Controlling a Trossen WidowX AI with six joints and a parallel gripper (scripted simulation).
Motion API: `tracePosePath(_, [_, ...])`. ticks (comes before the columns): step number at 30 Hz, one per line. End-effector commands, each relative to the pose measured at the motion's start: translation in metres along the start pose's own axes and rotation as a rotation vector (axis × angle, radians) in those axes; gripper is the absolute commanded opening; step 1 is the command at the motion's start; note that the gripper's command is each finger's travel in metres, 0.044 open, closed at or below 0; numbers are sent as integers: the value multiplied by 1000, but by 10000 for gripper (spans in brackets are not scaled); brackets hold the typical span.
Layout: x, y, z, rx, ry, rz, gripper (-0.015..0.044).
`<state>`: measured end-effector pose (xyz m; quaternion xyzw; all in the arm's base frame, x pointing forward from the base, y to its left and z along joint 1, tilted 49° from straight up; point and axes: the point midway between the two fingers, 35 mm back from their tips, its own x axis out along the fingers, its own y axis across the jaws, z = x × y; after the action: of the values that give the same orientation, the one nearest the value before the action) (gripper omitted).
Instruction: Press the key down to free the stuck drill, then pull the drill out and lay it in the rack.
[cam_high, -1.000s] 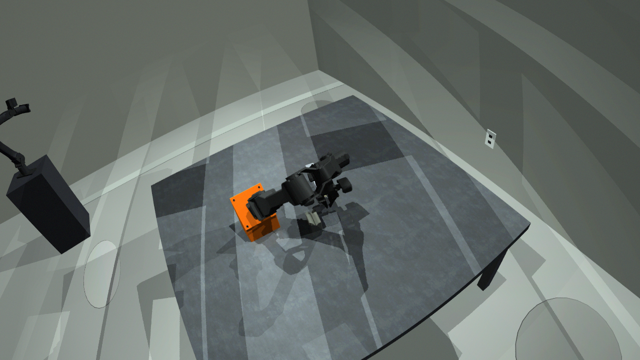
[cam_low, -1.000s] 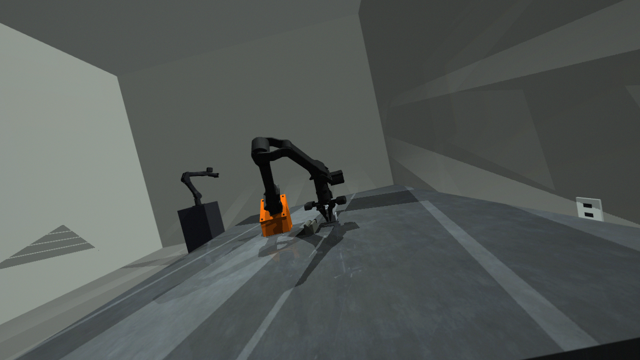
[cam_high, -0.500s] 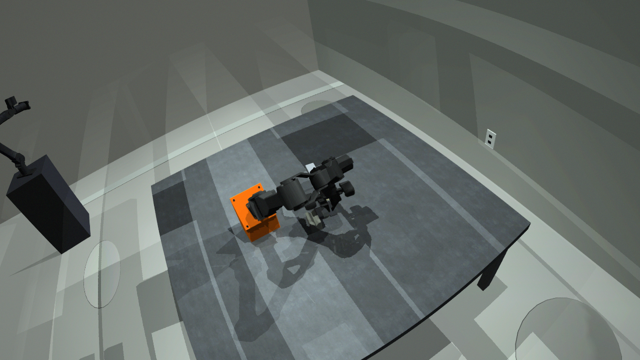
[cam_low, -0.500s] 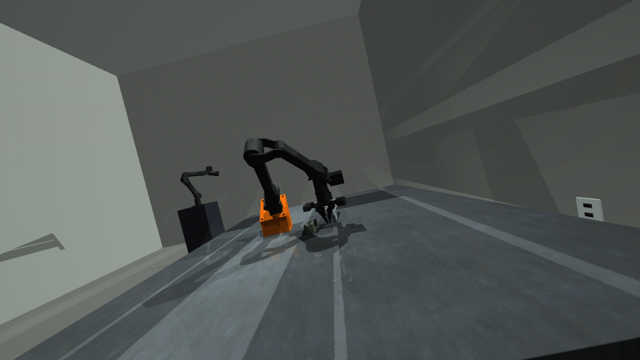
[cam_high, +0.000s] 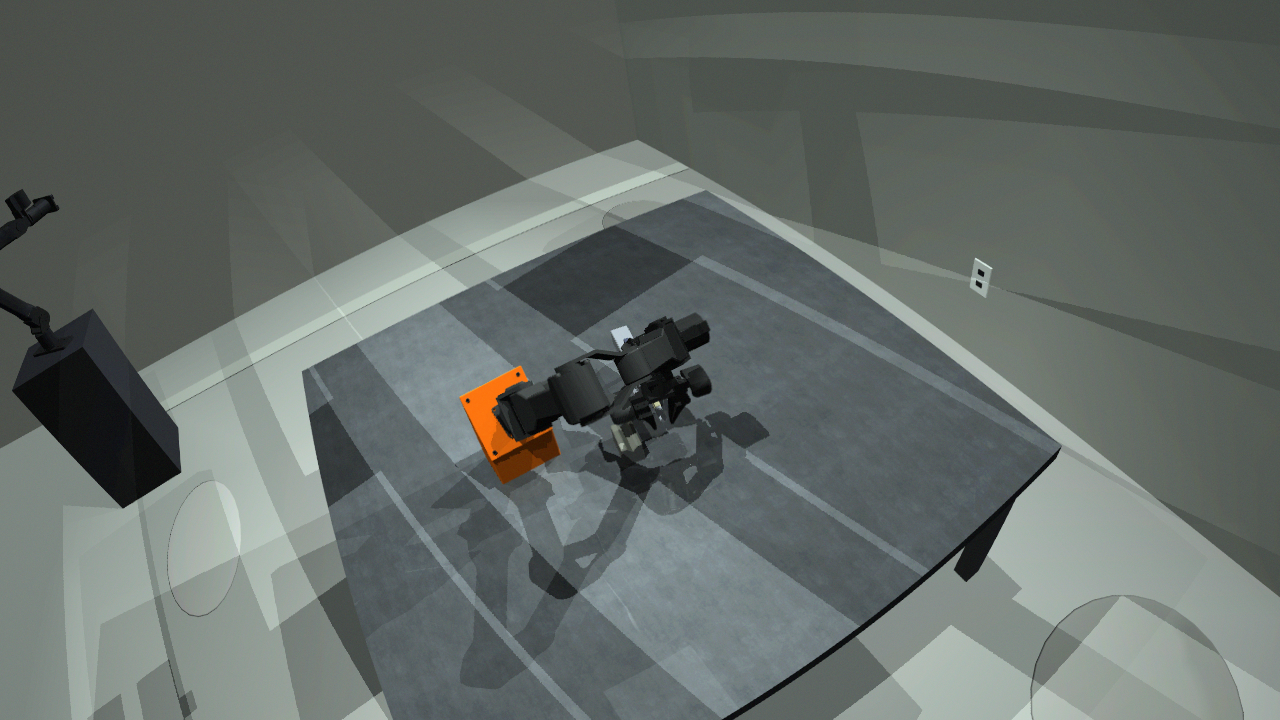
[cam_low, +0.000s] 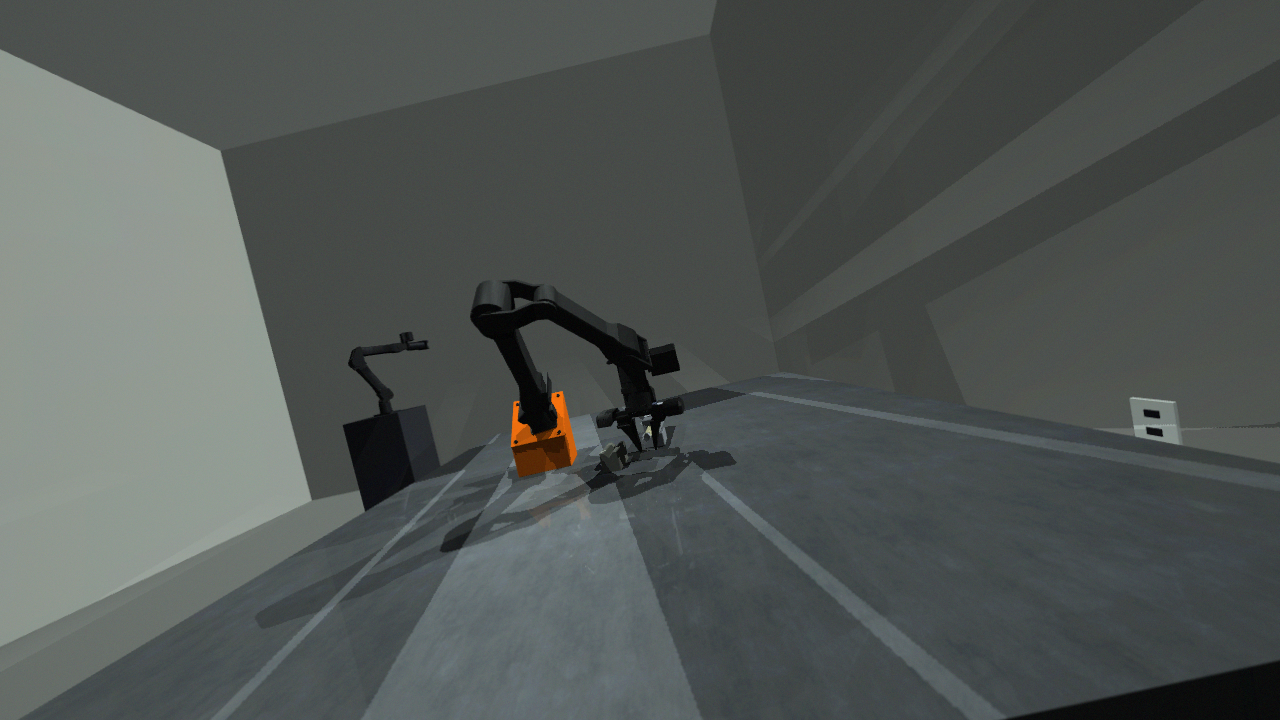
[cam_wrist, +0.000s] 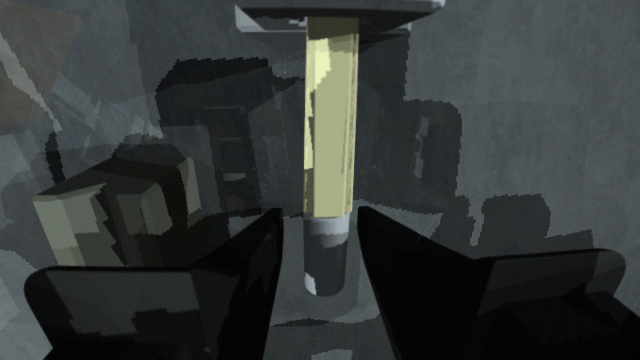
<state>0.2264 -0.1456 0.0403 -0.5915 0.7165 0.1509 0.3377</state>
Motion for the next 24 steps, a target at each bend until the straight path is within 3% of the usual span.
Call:
tracePosePath(1, [0,0,0,4,0,0,236])
tracePosePath(9, [2,0,4,0,2,-4,440])
tracePosePath(24, [4,-1,11,0,1,-4,440])
